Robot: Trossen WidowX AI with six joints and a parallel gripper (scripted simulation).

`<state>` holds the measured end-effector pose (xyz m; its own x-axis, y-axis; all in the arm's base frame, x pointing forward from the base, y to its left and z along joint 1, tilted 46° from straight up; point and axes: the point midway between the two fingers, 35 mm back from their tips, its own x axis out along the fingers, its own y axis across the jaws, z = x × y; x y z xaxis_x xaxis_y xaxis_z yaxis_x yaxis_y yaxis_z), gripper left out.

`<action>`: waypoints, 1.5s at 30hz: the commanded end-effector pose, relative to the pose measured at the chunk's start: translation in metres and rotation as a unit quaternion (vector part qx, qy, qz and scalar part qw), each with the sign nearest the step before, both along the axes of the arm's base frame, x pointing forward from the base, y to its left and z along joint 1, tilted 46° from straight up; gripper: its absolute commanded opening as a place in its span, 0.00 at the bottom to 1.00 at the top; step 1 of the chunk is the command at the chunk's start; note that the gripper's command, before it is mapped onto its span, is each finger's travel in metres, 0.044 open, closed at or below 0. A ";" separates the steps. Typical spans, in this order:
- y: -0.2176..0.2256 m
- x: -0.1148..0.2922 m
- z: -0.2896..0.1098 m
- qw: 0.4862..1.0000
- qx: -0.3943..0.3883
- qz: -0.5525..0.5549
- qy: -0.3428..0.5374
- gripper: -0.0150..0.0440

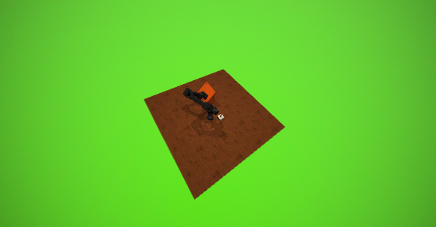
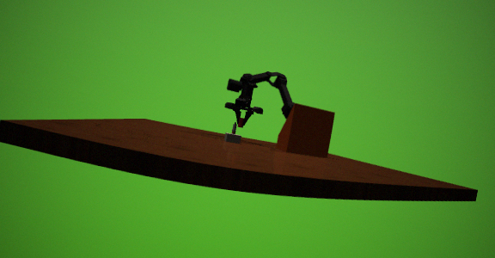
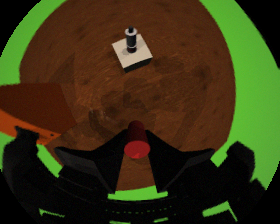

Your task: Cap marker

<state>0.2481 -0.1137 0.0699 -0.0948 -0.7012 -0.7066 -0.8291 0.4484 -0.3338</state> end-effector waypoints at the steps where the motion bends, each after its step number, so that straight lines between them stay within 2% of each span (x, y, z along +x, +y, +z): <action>1: 0.009 0.009 -0.005 1.000 0.004 0.000 0.001 0.25; 23: 0.063 0.047 -0.036 1.000 0.008 0.008 0.001 0.25; 45: 0.113 0.067 -0.069 1.000 -0.002 -0.003 -0.001 0.25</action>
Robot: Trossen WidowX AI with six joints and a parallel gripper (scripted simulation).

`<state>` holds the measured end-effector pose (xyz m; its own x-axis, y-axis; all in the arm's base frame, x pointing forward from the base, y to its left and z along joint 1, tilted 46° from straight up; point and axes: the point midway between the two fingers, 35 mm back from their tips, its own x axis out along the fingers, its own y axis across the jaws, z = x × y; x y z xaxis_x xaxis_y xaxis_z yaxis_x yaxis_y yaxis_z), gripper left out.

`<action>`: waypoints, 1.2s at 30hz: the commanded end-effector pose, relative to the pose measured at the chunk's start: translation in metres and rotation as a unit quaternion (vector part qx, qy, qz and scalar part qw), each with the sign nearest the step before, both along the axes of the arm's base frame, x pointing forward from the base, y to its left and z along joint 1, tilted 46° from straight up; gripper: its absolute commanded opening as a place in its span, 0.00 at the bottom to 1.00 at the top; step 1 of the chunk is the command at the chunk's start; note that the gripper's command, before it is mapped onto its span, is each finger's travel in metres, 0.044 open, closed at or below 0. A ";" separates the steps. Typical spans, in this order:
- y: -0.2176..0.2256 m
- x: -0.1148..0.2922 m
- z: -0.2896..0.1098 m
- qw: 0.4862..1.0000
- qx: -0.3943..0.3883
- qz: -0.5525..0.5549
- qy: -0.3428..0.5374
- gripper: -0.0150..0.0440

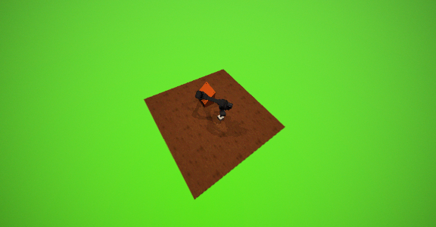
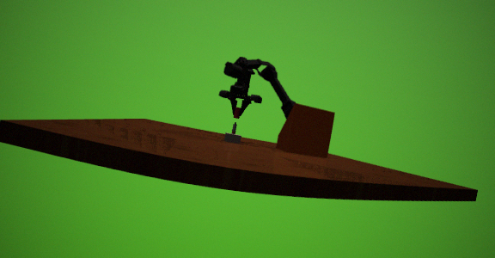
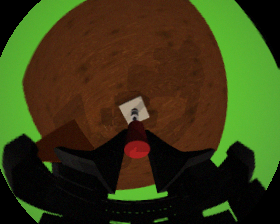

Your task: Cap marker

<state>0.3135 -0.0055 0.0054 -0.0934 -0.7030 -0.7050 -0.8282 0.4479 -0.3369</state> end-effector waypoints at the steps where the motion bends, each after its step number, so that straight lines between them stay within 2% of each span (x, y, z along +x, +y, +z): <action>1: 0.005 0.002 -0.004 1.000 -0.001 -0.003 0.000 0.25; 36: -0.031 -0.003 -0.039 1.000 -0.002 -0.003 0.000 0.25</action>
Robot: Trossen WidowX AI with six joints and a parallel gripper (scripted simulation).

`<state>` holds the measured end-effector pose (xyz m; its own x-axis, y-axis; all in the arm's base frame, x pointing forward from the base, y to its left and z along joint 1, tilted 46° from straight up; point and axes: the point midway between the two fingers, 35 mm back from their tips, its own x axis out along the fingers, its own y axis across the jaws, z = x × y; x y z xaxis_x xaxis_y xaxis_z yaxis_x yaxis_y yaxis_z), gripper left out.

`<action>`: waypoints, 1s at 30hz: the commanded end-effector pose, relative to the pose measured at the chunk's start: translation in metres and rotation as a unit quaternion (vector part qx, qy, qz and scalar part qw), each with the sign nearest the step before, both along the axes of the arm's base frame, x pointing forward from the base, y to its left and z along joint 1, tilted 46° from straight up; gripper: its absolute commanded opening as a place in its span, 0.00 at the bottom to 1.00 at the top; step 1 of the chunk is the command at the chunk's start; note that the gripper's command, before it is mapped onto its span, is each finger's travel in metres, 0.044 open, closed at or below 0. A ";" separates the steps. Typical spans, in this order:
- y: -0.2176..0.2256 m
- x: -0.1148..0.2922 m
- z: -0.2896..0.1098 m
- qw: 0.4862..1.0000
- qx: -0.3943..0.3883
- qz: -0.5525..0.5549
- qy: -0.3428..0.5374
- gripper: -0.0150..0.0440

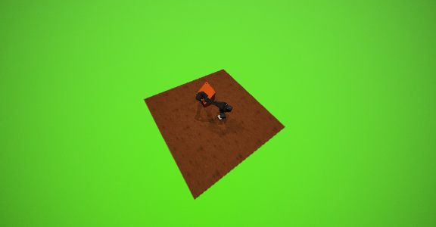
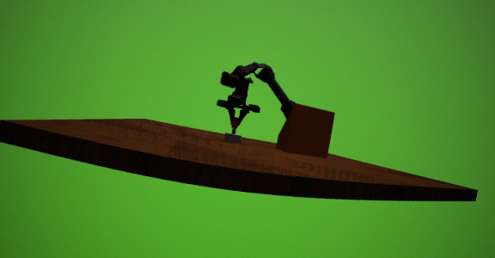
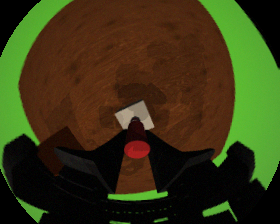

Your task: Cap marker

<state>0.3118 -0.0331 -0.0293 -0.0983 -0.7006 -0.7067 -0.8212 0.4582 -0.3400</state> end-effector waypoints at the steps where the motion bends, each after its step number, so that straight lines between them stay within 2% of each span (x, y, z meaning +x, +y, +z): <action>1: -0.005 -0.001 -0.006 1.000 -0.003 0.003 0.003 0.25; 16: -0.008 -0.002 -0.009 1.000 -0.003 0.003 0.003 0.25; 30: -0.007 -0.002 -0.008 1.000 -0.002 0.001 0.002 0.88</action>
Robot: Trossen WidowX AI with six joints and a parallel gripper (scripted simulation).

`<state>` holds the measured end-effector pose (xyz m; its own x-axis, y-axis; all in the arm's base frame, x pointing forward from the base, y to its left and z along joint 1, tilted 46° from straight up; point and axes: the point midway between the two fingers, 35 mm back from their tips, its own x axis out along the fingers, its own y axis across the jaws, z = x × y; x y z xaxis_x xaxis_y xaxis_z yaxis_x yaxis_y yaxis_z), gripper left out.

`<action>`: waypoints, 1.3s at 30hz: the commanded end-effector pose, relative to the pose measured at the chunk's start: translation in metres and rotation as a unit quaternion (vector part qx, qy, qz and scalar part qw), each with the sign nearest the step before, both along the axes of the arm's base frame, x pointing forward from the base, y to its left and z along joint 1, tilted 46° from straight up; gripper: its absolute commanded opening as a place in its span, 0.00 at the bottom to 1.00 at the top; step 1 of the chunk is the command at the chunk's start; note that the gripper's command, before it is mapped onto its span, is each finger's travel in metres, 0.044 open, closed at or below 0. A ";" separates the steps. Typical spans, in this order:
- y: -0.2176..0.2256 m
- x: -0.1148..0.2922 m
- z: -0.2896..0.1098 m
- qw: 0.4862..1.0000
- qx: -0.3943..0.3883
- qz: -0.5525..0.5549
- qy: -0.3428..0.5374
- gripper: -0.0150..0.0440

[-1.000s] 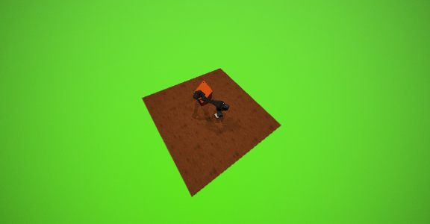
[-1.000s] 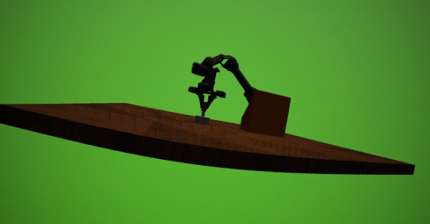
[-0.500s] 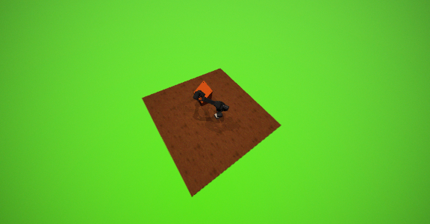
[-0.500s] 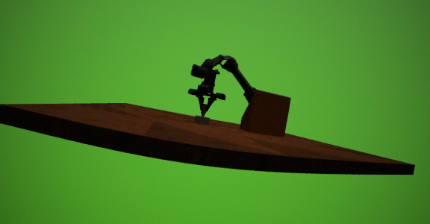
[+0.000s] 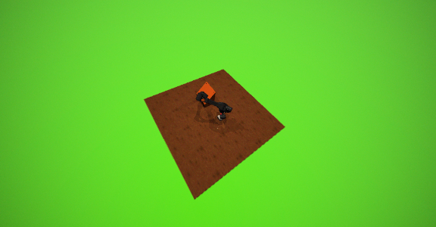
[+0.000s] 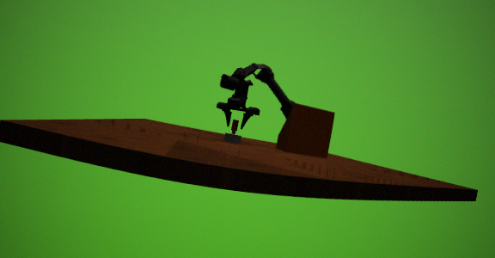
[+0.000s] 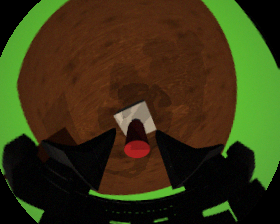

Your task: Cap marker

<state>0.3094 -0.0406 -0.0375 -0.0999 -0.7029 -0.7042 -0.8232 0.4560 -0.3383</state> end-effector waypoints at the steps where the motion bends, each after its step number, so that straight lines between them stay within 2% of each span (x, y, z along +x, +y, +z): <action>1: 0.000 0.000 0.000 1.000 0.000 0.000 0.000 0.92; 3: 0.000 0.000 0.000 1.000 0.000 0.000 0.000 1.00; 6: 0.009 0.003 0.008 1.000 0.001 0.000 0.000 1.00; 10: 0.051 0.008 0.050 1.000 0.002 0.000 0.000 1.00; 15: 0.053 0.008 0.052 1.000 0.001 0.000 0.000 1.00; 17: 0.053 0.007 0.052 1.000 -0.002 -0.022 -0.022 0.91; 21: 0.051 0.007 0.050 0.976 -0.021 -0.152 -0.152 0.73; 27: 0.048 0.007 0.046 0.876 -0.048 -0.339 -0.340 0.47; 32: 0.047 0.007 0.045 0.860 -0.051 -0.358 -0.359 0.25; 39: 0.047 0.007 0.045 0.860 -0.051 -0.358 -0.359 0.25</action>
